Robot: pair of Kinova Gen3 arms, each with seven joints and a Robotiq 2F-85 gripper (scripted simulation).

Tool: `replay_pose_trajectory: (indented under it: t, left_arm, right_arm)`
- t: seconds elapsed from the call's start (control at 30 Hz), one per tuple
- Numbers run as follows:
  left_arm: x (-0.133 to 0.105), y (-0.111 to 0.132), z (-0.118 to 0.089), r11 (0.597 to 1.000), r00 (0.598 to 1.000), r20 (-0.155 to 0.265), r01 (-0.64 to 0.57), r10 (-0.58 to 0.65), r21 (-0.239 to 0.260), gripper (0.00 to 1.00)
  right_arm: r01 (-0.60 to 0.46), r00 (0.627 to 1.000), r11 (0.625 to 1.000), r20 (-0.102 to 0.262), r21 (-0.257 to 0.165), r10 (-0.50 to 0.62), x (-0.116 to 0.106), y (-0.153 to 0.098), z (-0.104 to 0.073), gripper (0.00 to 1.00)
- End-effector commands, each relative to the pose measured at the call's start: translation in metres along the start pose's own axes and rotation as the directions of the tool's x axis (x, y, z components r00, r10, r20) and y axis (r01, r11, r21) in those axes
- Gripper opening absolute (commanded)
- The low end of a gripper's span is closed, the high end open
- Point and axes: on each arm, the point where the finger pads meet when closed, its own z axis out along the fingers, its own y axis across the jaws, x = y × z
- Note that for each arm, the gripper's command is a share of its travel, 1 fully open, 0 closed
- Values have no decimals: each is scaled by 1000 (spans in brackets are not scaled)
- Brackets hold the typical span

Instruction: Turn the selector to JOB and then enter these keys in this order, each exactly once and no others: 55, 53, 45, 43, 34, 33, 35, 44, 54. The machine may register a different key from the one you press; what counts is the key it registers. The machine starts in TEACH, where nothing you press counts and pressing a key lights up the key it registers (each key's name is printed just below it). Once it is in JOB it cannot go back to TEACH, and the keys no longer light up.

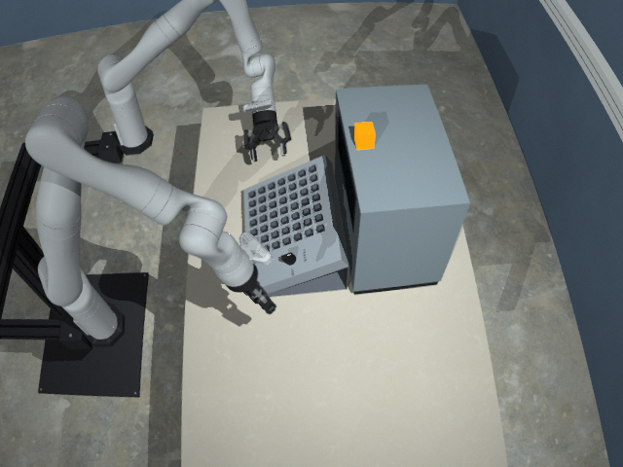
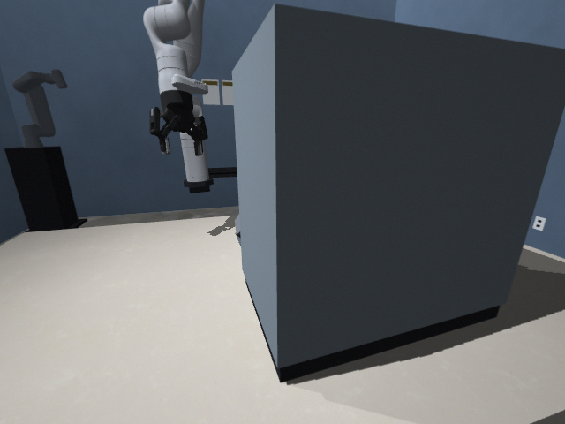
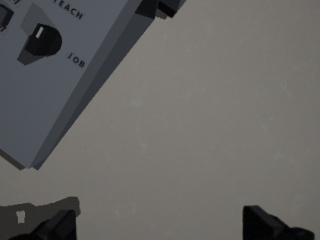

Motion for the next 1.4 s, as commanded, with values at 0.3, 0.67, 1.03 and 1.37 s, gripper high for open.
replay_pose_trajectory:
  t: [0.3,0.67,1.03,1.37]
  left_arm:
    - [1,-1,0,1000,1000,0,-1,1,1,1000]
    - [0,-1,-2,1000,1000,2,-3,3,2,1000]
    - [-29,-5,-84,997,992,103,-71,68,30,1000]
    - [-63,13,-197,991,959,259,-133,119,36,1000]
  right_arm:
    - [0,1000,1000,-1,-1,0,0,0,0,1000]
    - [0,1000,1000,-1,-1,0,1,1,-6,1000]
    - [0,1000,1000,-1,-1,0,9,5,-43,1000]
    - [-6,1000,1000,-2,0,6,9,4,-43,1000]
